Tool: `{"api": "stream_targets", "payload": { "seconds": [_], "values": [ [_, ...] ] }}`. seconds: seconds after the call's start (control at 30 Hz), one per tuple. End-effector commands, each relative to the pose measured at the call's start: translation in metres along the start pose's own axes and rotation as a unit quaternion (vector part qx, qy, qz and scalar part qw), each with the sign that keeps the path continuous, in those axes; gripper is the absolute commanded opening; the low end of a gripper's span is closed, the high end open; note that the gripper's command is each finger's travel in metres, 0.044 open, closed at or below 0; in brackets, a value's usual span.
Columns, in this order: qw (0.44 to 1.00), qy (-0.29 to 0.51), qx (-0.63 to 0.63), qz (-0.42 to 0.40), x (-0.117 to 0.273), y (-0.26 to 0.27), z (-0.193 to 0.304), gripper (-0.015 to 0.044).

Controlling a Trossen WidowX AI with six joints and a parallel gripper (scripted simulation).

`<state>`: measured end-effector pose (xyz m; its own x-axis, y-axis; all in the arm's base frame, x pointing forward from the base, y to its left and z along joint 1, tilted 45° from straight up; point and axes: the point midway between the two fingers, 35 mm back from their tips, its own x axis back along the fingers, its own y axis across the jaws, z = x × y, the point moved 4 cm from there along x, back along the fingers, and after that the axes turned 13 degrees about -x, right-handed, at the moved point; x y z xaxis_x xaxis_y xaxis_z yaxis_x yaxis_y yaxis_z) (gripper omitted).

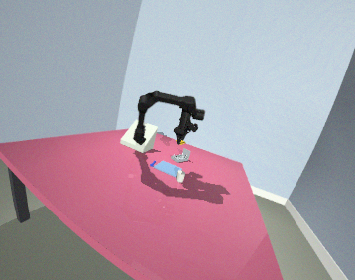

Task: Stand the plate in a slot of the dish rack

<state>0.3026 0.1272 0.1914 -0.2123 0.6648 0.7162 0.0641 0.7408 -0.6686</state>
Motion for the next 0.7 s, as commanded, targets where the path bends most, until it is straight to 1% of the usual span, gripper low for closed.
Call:
{"api": "stream_targets", "payload": {
  "seconds": [0.0,0.37,0.67],
  "values": [
    [0.999,0.006,-0.04,-0.005,0.005,0.02,0.012,0.0],
    [0.976,0.028,-0.214,0.013,0.006,0.081,0.066,0.0],
    [0.974,0.03,-0.223,0.014,0.005,0.084,0.07,0.0]
  ]
}}
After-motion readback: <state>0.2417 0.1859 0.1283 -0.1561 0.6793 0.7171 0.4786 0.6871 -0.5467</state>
